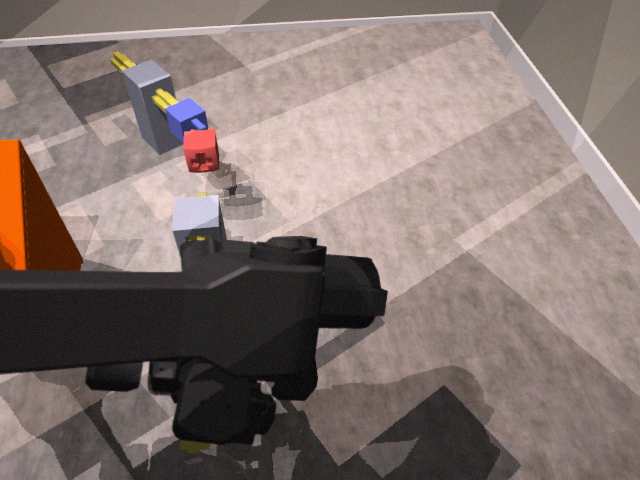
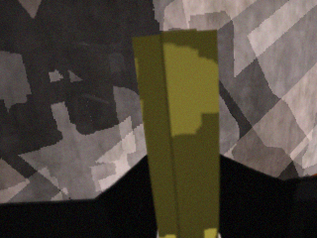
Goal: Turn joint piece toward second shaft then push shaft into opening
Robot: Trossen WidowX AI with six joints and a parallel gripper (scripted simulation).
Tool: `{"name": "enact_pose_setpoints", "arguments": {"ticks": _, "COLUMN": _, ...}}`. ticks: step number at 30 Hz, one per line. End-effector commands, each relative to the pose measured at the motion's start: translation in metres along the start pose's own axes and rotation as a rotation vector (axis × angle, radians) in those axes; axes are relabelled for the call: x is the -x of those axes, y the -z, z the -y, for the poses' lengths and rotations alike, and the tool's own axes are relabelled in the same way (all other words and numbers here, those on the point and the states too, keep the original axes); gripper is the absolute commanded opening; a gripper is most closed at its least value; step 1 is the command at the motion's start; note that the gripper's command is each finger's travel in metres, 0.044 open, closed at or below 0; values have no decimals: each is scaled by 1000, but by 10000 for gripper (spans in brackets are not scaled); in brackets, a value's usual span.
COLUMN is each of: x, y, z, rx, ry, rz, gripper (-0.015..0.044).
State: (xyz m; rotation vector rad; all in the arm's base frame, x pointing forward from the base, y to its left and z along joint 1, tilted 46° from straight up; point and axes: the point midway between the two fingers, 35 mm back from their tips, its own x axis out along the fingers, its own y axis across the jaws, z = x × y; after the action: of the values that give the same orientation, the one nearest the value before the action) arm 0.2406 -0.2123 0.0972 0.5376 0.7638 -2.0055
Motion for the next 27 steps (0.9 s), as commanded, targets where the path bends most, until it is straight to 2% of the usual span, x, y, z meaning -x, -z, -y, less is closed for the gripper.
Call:
{"name": "enact_pose_setpoints", "arguments": {"ticks": 1, "x": -1, "y": 0, "z": 0, "rx": 4, "ry": 0, "rz": 2, "gripper": 75}}
{"name": "enact_pose_setpoints", "arguments": {"ticks": 7, "x": -1, "y": 0, "z": 0, "rx": 5, "ry": -24, "rz": 2, "gripper": 67}}
{"name": "enact_pose_setpoints", "arguments": {"ticks": 27, "x": -1, "y": -2, "z": 0, "rx": 6, "ry": -311, "rz": 2, "gripper": 67}}
